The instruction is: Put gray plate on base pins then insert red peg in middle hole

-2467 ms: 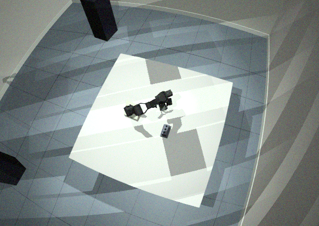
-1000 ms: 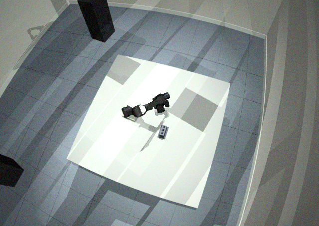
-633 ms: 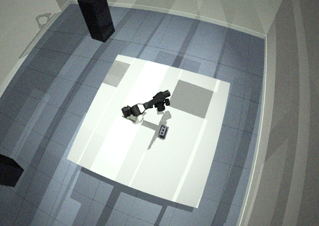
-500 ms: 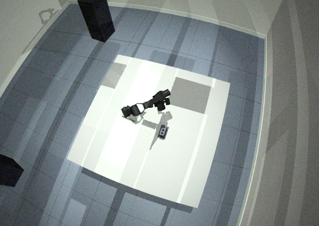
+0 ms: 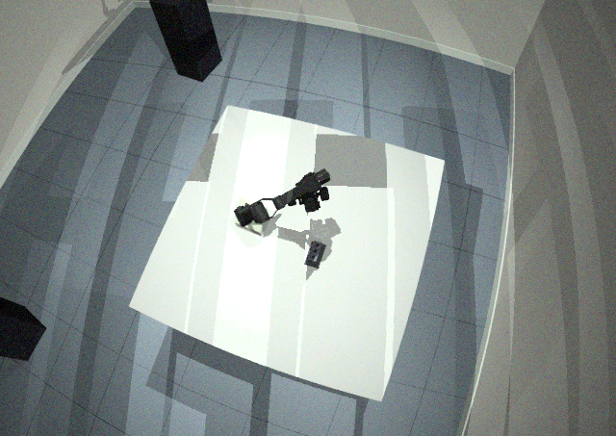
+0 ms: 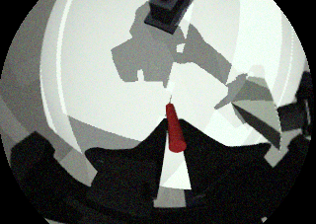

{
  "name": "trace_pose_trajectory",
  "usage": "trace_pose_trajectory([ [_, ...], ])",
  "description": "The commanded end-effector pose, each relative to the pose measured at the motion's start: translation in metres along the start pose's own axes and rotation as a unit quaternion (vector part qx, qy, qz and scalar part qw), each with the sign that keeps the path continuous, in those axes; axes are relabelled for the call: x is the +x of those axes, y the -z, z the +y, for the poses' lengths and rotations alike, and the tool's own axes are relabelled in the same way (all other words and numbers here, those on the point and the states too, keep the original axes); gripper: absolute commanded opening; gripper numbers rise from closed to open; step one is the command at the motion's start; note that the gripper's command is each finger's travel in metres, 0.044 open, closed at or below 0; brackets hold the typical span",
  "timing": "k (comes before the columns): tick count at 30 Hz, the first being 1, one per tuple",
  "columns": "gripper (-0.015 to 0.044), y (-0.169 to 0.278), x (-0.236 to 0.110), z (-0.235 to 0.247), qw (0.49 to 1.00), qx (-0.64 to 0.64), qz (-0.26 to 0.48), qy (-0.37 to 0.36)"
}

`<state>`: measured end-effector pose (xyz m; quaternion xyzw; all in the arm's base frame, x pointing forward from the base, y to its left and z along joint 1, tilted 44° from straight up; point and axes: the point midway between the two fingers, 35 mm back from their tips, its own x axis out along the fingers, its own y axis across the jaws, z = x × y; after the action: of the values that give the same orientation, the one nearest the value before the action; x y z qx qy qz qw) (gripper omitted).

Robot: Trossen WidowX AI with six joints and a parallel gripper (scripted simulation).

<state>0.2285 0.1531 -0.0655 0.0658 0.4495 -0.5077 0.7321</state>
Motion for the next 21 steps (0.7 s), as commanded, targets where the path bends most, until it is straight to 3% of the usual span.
trace_pose_trajectory([
  [1,0.0,-0.01,-0.002,0.003,1.0,0.0,-0.001,-0.003],
  [21,0.0,-0.065,-0.006,0.013,1.0,-0.002,0.006,-0.009],
])
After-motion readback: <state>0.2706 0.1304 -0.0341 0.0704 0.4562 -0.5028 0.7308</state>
